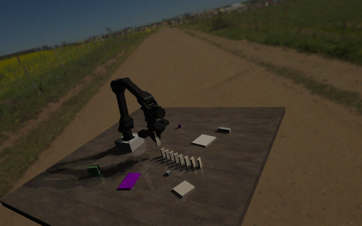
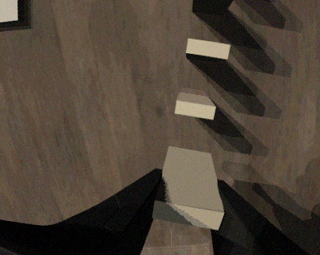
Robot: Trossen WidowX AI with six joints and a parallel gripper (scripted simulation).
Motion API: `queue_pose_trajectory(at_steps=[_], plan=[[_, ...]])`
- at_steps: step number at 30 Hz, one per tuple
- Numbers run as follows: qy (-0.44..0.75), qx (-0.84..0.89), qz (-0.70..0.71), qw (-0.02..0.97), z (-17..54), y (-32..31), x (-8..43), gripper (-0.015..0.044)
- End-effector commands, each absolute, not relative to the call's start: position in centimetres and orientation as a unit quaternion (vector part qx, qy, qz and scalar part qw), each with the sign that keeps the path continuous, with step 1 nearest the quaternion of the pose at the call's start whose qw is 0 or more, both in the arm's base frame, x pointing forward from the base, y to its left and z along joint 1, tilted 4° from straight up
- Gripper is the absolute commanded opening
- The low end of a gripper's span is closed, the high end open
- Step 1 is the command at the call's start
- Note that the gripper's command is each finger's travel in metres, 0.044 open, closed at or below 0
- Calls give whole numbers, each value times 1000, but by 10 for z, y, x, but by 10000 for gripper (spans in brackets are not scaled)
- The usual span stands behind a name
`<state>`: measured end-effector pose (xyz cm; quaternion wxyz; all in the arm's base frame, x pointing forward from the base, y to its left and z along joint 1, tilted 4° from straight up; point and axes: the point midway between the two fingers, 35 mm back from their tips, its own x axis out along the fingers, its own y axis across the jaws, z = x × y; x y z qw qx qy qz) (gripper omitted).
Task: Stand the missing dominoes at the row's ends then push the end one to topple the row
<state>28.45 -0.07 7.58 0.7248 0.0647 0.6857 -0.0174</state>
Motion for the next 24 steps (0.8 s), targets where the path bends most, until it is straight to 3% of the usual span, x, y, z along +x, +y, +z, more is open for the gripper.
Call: queue_pose_trajectory(at_steps=[1,9,22,24], plan=[[690,68,-17,721,50,2,283,107],[690,69,-17,721,14,5,277,107],[690,69,-17,721,13,5,277,107],[690,69,-17,721,13,5,277,160]])
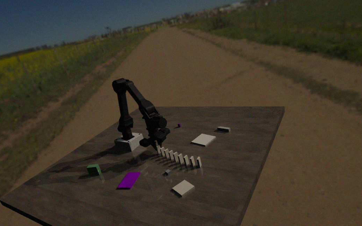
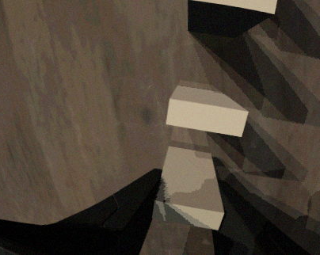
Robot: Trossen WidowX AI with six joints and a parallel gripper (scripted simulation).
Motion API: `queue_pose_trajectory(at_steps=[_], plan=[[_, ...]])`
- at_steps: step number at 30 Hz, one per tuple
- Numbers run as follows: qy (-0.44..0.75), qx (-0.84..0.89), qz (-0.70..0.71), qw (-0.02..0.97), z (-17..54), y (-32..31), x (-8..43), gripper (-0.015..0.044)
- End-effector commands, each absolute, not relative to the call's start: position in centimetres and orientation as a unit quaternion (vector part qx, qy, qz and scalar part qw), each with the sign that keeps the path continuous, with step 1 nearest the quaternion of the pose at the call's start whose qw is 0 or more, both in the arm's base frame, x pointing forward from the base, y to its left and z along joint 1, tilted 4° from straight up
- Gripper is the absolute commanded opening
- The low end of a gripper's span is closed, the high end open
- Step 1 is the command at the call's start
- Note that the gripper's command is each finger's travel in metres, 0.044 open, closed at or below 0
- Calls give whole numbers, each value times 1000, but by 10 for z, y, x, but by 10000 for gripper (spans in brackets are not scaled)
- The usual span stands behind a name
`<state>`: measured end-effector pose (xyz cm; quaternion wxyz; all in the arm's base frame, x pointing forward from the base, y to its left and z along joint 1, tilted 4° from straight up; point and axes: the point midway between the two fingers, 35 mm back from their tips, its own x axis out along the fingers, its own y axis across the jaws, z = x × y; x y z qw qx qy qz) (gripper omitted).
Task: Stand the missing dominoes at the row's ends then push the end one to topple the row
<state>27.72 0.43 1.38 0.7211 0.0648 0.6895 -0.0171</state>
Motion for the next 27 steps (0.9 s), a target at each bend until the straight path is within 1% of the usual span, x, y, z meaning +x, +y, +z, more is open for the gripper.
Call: queue_pose_trajectory(at_steps=[1,10,11,15,19,23,27], plan=[[690,69,-17,721,13,5,277,186],[690,69,-17,721,13,5,277,422],[690,69,-17,721,13,5,277,440],[690,68,-17,721,23,4,279,440],[689,66,-17,721,85,-1,282,440],[690,65,-17,721,140,-5,272,440],[690,65,-17,721,143,-5,271,440]])
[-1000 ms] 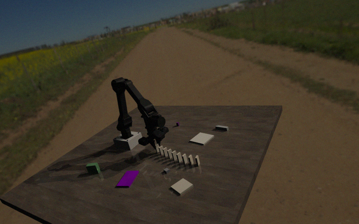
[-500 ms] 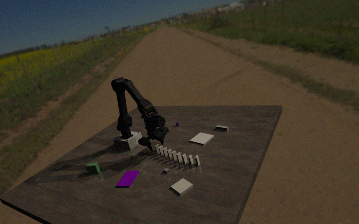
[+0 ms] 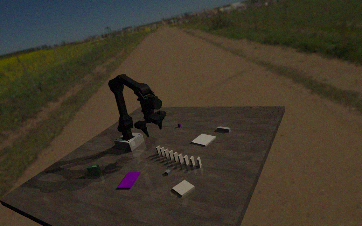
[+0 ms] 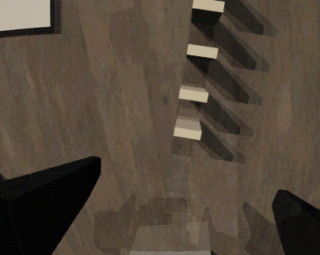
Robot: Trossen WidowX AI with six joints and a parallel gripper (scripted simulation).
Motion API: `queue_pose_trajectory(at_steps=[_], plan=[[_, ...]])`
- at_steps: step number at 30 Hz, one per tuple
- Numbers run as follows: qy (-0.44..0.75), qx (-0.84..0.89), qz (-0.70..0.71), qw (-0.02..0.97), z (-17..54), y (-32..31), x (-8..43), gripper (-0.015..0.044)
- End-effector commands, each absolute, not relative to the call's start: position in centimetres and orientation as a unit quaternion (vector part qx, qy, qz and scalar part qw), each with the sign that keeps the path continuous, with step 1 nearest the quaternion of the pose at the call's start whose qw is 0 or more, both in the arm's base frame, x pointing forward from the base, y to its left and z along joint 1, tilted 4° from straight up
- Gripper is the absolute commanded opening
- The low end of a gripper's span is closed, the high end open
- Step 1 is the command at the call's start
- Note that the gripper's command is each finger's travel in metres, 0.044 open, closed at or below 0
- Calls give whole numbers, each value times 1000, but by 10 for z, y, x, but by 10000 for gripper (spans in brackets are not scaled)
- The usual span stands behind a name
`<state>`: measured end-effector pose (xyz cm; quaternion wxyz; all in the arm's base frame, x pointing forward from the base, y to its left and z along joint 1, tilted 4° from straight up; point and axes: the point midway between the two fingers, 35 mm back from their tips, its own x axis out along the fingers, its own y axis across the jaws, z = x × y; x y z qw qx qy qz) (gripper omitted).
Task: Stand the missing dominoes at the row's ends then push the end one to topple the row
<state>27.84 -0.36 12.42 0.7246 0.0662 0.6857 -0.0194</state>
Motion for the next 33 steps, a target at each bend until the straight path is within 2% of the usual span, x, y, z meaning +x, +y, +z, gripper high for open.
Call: queue_pose_trajectory(at_steps=[1,4,6,12,21,33], plan=[[690,65,-17,721,143,-5,271,440],[690,65,-17,721,143,-5,271,440],[690,41,4,723,141,-5,270,387],[661,-164,198,705,116,-2,259,230],[515,-443,460,572,82,3,239,0],[500,-460,476,557,79,4,237,0]])
